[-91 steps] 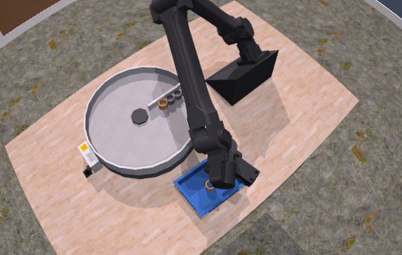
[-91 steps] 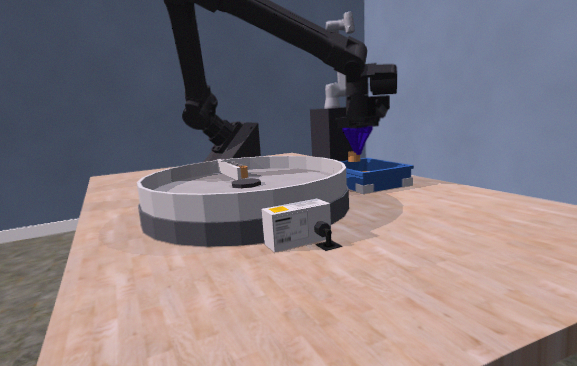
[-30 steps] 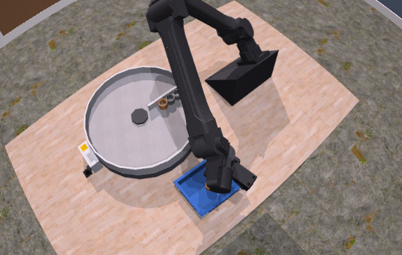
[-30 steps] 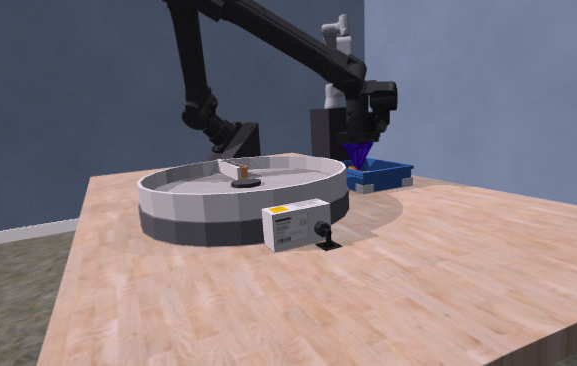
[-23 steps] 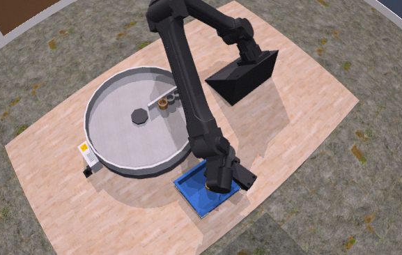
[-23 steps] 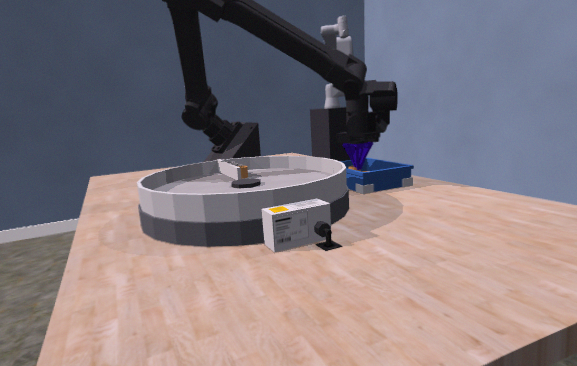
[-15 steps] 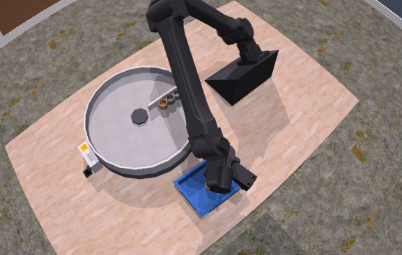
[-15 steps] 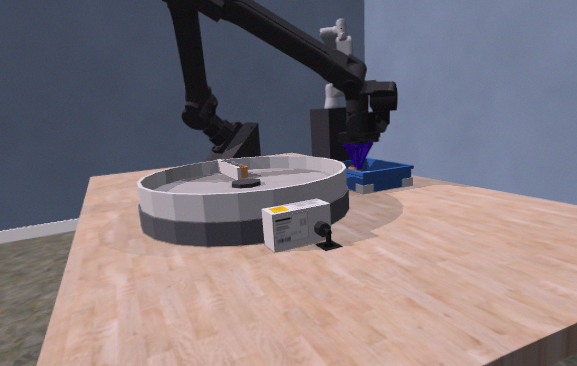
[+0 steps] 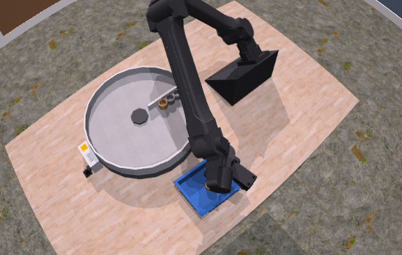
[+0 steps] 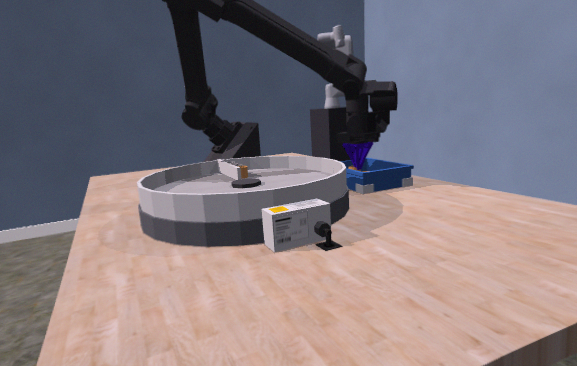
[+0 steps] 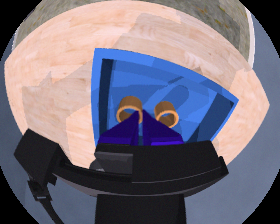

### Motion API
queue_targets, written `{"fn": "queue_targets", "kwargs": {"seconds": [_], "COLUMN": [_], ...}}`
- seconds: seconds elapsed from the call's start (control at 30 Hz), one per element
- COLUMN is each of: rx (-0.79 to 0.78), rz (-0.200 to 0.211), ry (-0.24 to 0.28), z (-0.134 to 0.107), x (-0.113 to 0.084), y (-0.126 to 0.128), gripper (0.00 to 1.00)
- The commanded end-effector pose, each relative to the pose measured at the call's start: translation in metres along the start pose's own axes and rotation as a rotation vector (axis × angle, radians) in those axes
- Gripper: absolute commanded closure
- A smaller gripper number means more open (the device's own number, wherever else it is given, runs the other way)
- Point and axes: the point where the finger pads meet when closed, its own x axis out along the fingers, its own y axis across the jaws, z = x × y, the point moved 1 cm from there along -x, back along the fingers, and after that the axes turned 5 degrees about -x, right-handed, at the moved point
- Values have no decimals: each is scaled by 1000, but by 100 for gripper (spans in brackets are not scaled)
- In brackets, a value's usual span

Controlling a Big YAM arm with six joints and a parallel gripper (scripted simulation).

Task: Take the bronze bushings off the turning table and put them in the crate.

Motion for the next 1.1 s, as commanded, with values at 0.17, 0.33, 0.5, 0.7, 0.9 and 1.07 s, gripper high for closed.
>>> {"fn": "queue_targets", "kwargs": {"seconds": [0.17,0.33,0.5,0.7,0.9,1.07], "rx": [24,18,17,10,19,15], "rz": [-33,-25,-24,-16,-25,-26], "ry": [-20,-16,-15,-12,-16,-15], "z": [-4,-3,-4,-3,-4,-3], "x": [-8,-3,-2,3,1,1], "y": [-20,-16,-14,-10,-16,-14], "gripper": [100,100,100,100,100,100]}}
